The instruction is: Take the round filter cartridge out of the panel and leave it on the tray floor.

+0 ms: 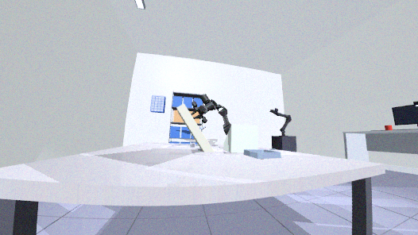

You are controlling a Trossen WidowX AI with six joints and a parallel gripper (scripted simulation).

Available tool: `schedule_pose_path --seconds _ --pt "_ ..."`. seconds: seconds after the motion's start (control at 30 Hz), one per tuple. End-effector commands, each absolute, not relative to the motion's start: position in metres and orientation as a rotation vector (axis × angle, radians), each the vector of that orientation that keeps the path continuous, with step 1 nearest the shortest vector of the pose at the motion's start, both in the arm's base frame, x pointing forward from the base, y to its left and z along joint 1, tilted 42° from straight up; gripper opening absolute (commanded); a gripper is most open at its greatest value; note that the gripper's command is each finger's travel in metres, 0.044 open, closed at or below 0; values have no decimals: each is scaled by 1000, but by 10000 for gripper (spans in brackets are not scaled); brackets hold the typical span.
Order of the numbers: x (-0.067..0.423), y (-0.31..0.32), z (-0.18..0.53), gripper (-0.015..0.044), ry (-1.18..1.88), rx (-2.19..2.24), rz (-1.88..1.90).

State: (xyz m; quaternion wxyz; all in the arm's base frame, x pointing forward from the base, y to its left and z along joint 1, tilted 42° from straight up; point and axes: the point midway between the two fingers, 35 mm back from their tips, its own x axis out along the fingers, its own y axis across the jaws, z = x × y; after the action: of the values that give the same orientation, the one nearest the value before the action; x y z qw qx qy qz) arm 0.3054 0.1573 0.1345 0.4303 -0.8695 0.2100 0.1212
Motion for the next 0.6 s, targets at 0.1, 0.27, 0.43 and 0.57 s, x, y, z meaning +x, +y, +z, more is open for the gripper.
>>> schedule_pose_path --seconds 0.1,0.27,0.43,0.57 --pt "310 155 133 0 521 -2407 388" --pt "311 155 133 0 519 -2432 398" --pt "298 161 136 0 527 -2412 407" --pt "282 168 141 0 534 -2393 409"
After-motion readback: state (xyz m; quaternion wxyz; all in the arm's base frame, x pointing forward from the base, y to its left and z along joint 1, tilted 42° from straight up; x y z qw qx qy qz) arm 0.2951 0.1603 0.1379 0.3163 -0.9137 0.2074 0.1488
